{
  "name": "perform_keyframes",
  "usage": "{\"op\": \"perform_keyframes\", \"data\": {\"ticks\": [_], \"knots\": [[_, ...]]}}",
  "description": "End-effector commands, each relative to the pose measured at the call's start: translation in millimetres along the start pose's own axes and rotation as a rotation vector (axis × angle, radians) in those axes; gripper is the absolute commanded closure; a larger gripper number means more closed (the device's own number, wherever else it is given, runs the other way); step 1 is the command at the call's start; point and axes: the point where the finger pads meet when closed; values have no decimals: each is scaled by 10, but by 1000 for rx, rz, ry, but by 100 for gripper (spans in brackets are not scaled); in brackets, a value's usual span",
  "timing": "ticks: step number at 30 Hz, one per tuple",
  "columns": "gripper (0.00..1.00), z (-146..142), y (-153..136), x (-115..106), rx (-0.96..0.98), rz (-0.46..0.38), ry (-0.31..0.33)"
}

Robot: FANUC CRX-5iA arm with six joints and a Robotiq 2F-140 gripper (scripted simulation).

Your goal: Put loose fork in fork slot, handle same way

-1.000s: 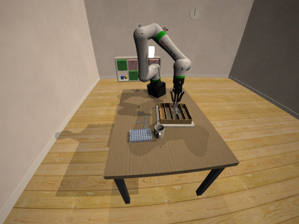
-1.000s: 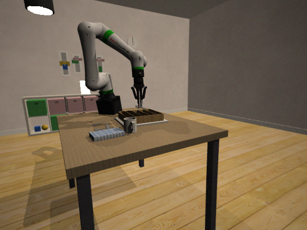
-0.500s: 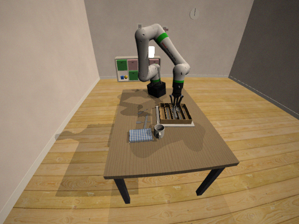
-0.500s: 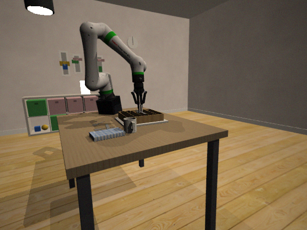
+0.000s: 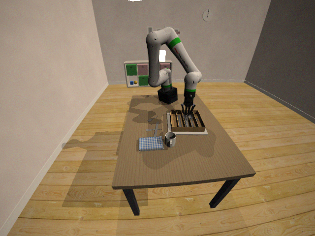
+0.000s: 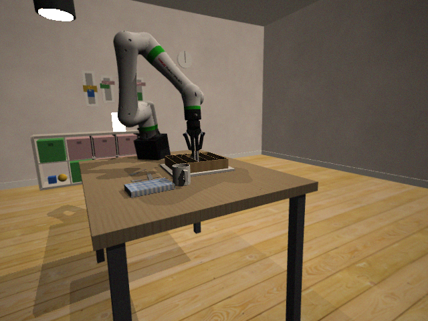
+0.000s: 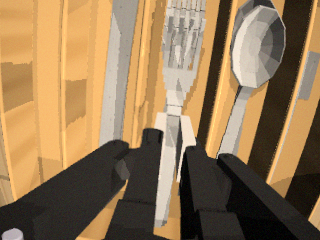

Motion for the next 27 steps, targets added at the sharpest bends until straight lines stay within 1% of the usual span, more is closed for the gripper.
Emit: {"op": "perform_keyframes", "data": {"ticks": [1,9,27], "knots": [[98,0,1,22,0,0,0],[98,-1,5,71,0,0,0],[98,-1,6,76,0,0,0]]}}
Point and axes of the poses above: the point where the finger pads meet when closed, its own x axis out along the fingers, its own z axis across the jaws, y = z × x, and after that the axes turned 4 degrees about x, right-handed
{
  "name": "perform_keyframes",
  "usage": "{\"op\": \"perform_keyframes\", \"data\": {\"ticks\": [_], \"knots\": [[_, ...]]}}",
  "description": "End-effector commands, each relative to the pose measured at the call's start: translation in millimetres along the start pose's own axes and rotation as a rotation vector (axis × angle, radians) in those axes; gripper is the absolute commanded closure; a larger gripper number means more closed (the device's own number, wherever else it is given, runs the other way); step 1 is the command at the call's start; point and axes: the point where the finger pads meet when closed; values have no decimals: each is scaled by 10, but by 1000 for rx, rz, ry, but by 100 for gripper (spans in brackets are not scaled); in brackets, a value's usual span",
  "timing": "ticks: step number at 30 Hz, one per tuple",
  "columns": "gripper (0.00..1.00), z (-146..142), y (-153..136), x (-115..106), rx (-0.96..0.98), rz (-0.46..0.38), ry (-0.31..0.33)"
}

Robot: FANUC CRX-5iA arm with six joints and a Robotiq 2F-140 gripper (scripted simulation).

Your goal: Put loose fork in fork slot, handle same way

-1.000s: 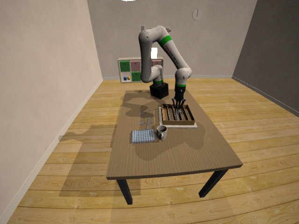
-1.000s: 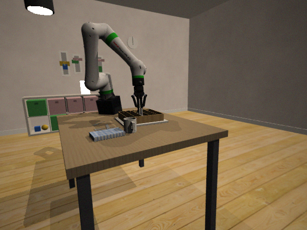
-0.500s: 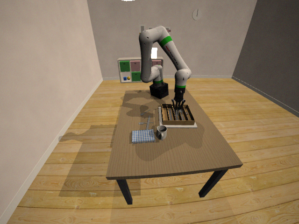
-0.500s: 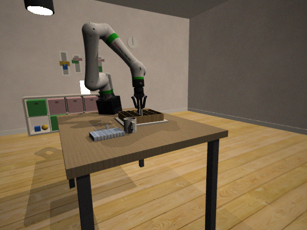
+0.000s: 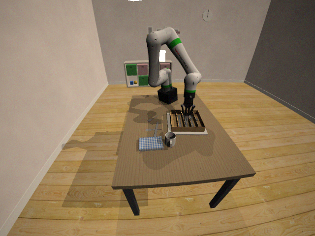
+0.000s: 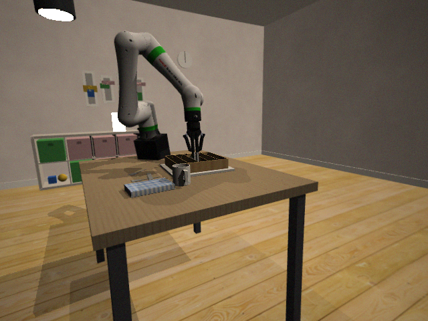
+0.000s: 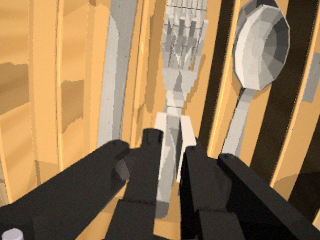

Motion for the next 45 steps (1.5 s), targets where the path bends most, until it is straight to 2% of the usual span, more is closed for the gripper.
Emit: {"op": "perform_keyframes", "data": {"ticks": [1,10,11,45], "knots": [[98,1,-2,-1,0,0,0],[98,1,-2,-1,0,0,0],[86,1,-2,-1,0,0,0],[86,1,-2,-1,0,0,0]]}}
Point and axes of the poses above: the point where the finger pads meet when closed, its own x axis out along the fingers, its own z axis across the jaws, y = z × x, and after that the axes turned 4 degrees about x, right-handed
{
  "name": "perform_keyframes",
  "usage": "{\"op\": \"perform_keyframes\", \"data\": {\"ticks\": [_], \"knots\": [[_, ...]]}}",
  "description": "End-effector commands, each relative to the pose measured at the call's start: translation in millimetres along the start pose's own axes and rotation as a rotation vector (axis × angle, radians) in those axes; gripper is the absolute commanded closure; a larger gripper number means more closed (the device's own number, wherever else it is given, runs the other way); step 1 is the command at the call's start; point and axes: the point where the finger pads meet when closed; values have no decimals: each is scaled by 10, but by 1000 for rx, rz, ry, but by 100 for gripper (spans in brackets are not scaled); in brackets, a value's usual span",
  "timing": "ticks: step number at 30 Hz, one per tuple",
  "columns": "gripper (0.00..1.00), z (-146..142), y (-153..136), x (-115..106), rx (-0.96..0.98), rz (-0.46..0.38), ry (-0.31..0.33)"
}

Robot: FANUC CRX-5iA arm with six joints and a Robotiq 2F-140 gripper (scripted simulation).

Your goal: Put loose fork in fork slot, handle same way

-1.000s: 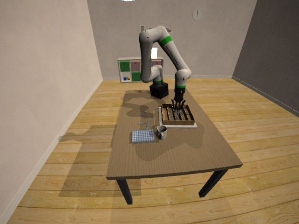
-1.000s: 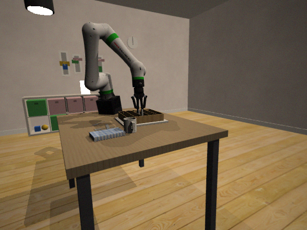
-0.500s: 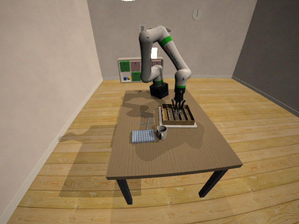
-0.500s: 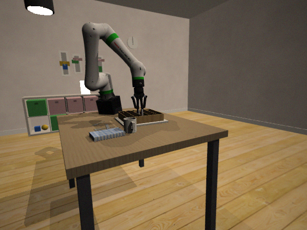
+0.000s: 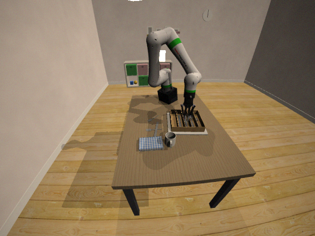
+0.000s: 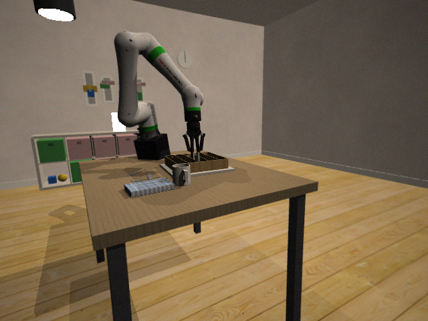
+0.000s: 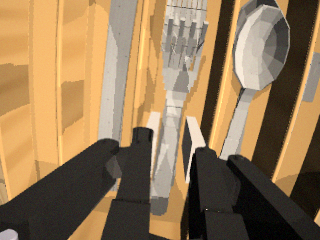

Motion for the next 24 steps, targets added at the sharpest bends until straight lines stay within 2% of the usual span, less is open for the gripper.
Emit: {"op": "perform_keyframes", "data": {"ticks": [1,12,24], "knots": [[86,1,-2,-2,0,0,0],[86,2,-12,-107,0,0,0],[86,5,-57,-588,0,0,0]]}}
Point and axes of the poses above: the point where the finger pads meet when closed, its own x axis out along the fingers, its own z axis across the jaws, y = z × x, and after that the axes turned 4 degrees about x, right-handed
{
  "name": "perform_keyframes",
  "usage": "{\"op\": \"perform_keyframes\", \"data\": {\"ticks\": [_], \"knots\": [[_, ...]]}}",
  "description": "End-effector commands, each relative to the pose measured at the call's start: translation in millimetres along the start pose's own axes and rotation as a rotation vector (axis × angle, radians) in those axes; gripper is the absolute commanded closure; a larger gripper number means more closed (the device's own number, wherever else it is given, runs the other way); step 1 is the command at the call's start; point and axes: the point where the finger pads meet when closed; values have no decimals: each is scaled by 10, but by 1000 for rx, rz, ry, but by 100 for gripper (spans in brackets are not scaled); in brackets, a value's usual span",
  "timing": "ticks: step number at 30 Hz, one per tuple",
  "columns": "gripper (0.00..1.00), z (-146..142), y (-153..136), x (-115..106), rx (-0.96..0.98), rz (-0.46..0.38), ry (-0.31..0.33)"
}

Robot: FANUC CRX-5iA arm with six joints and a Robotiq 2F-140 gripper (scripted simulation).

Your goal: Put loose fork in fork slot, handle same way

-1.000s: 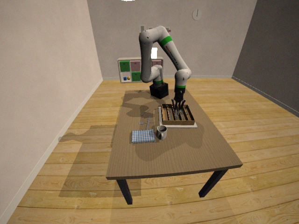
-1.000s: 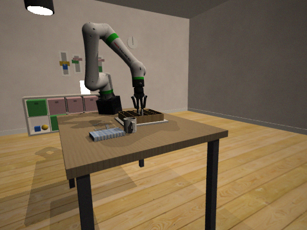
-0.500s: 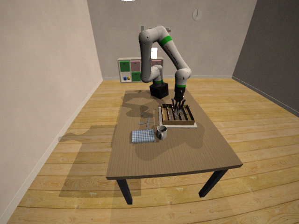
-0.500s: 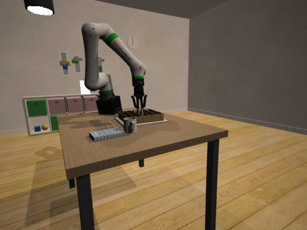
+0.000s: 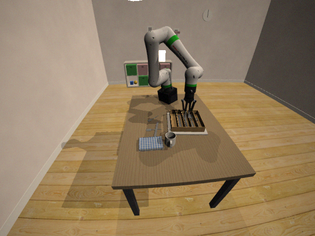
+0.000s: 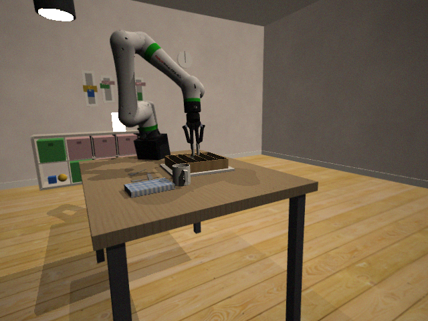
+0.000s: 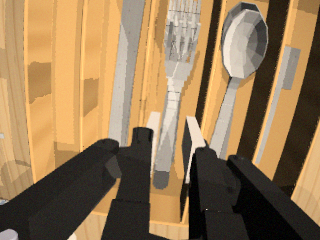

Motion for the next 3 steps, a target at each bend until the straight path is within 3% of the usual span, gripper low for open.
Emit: {"op": "perform_keyframes", "data": {"ticks": [1,3], "knots": [[86,1,-15,-154,0,0,0],[86,1,-20,-202,0,0,0]]}}
Point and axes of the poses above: the point where the finger pads meet when closed, its own x axis out along the fingers, its own z axis across the jaws, y = z × x, and after that the axes turned 4 degrees about x, right-handed
